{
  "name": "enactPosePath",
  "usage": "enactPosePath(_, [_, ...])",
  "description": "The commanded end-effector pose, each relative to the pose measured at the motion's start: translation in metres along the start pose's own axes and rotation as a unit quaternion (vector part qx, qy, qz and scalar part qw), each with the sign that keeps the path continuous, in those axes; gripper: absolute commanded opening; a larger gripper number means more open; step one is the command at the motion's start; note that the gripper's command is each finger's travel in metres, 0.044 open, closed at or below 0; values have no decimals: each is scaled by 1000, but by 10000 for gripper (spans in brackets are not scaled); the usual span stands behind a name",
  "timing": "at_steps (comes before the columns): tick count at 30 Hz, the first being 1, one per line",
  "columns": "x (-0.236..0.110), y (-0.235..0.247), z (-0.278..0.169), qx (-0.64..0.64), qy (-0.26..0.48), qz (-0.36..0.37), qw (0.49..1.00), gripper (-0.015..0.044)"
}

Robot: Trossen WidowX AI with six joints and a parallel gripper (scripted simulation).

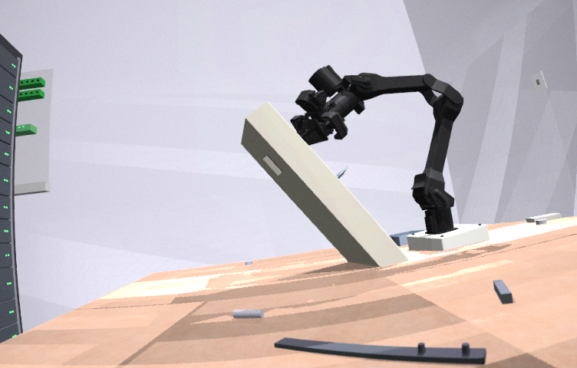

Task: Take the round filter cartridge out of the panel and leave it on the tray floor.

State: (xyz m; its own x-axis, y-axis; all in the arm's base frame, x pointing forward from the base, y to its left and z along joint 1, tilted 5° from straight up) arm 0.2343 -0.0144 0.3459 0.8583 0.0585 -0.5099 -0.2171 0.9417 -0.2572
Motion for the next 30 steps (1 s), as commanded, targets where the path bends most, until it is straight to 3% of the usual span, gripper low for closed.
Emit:
enactPosePath(1, [1, 0, -1, 2, 1, -1, 1000, 91])
enactPosePath(30, [14, 0, -1, 2, 1, -1, 1000, 91])
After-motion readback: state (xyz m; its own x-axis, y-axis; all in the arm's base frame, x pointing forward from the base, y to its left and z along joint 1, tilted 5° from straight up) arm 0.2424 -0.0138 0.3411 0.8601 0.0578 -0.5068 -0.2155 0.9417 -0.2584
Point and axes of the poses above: the point midway between the two fingers, 35 mm back from their tips, its own x axis out along the fingers, its own y axis across the jaws, z = x × y, the point moved 10 cm from there along -x, back along the fingers, and after that the axes turned 2 degrees about x, right-handed, at the moved point
